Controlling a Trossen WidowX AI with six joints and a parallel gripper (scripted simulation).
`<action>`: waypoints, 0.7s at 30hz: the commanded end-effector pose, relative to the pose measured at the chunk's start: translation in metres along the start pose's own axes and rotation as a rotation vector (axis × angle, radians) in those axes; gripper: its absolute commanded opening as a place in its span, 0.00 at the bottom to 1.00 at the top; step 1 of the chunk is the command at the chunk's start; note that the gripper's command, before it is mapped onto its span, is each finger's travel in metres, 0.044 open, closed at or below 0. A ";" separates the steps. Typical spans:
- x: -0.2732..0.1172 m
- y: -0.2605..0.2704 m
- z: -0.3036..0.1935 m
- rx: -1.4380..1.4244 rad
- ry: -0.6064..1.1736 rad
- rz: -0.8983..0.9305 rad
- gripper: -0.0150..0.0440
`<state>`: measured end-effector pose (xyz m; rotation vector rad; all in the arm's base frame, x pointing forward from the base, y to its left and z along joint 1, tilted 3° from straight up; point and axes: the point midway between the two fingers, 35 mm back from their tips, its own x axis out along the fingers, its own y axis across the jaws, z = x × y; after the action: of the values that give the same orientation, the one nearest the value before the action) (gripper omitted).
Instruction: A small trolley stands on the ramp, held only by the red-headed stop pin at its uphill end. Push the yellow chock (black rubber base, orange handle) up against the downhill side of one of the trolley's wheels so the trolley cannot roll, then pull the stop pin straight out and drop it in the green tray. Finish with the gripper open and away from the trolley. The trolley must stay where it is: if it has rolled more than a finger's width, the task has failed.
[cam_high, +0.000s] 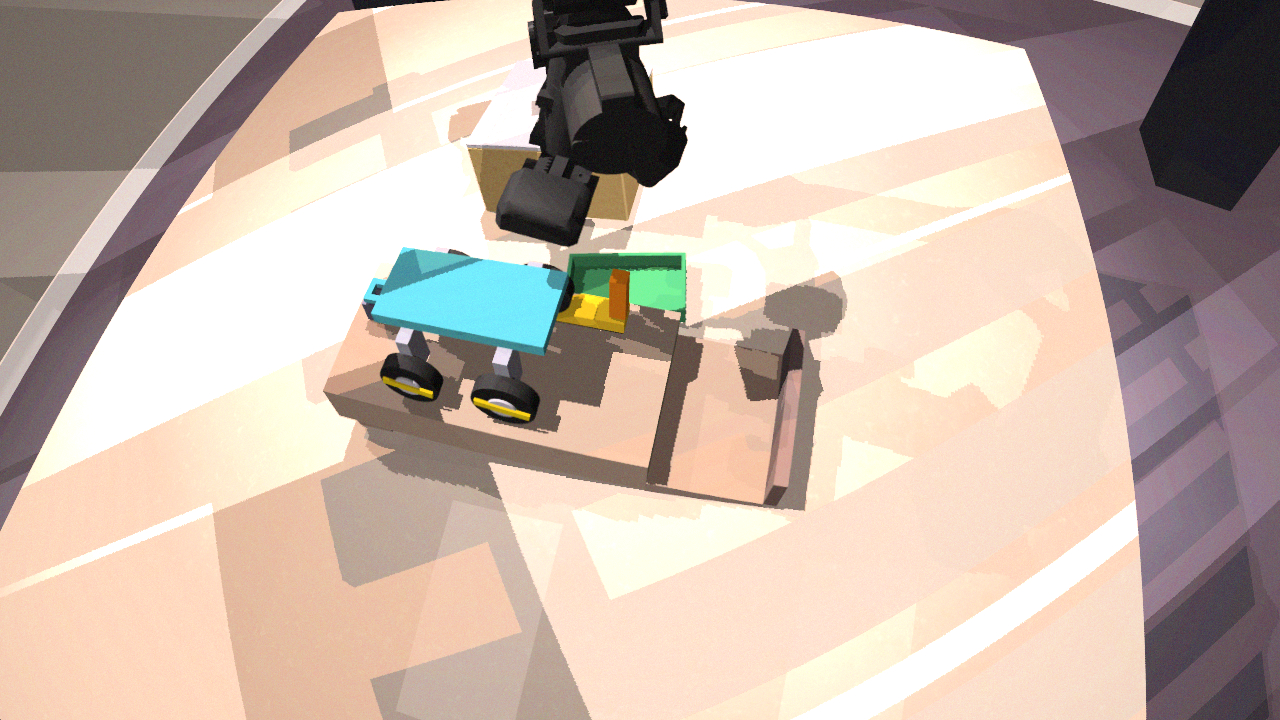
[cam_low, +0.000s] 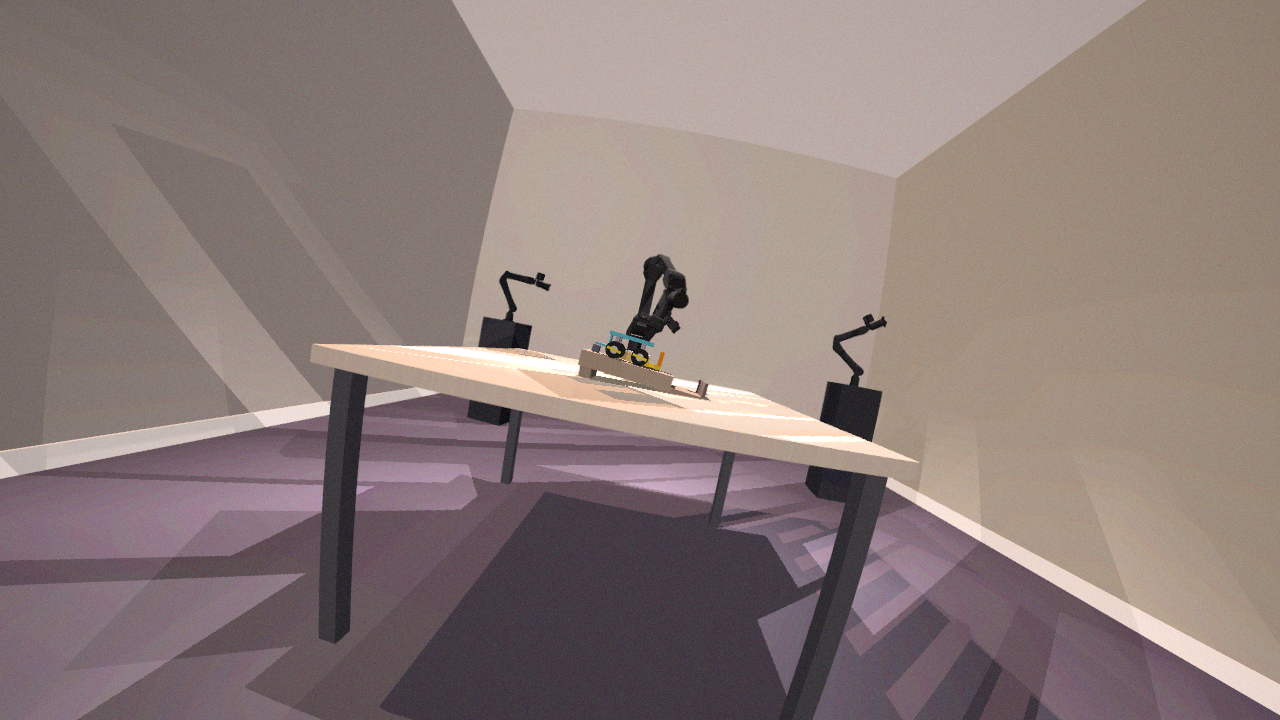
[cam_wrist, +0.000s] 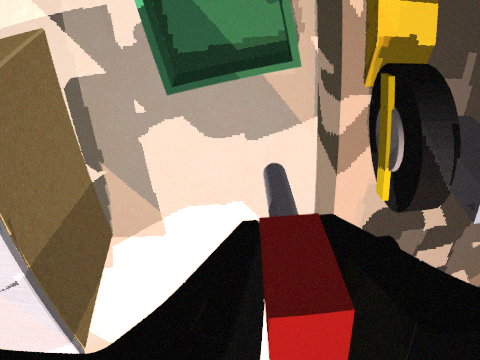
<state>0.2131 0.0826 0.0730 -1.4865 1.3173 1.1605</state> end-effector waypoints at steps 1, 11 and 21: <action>-0.003 -0.001 0.017 0.003 -0.006 0.000 0.25; -0.008 -0.001 0.045 0.003 -0.008 0.000 0.25; -0.008 0.000 0.043 -0.219 -0.044 -0.020 0.25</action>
<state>0.2090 0.1267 0.0688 -1.5630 1.2400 1.2751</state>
